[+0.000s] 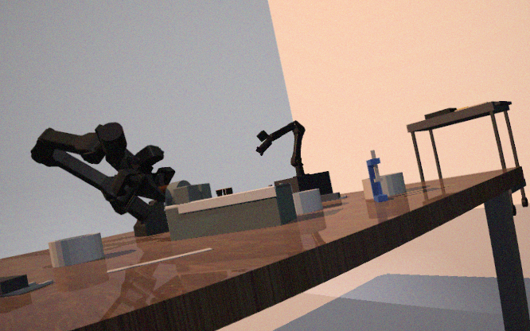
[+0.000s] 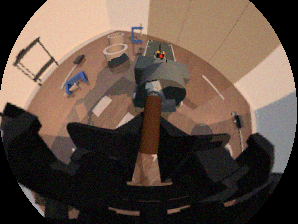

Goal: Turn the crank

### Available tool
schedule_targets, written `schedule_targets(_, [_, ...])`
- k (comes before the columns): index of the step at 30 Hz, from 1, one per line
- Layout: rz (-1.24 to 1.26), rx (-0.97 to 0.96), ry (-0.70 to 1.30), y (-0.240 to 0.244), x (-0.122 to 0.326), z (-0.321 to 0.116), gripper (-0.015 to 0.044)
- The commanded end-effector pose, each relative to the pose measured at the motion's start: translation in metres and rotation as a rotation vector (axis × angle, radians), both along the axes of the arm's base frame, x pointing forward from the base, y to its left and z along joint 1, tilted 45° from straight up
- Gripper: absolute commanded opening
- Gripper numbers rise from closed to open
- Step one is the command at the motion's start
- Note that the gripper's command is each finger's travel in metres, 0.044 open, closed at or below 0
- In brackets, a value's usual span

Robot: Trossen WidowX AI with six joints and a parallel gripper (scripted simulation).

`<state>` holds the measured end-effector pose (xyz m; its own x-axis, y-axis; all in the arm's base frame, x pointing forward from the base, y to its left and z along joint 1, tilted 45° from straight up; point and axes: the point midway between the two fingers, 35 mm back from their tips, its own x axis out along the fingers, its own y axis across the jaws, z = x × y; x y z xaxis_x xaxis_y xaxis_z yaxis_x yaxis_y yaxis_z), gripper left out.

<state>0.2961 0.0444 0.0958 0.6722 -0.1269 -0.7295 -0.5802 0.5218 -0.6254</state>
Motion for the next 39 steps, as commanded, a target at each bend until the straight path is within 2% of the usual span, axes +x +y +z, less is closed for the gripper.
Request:
schedule_targets(1, [-0.006,-0.001,-0.024,-0.0013,0.0036,0.0084,0.0])
schedule_targets(39, [-0.006,-0.001,-0.025,-0.004,0.0066,0.0119,0.0])
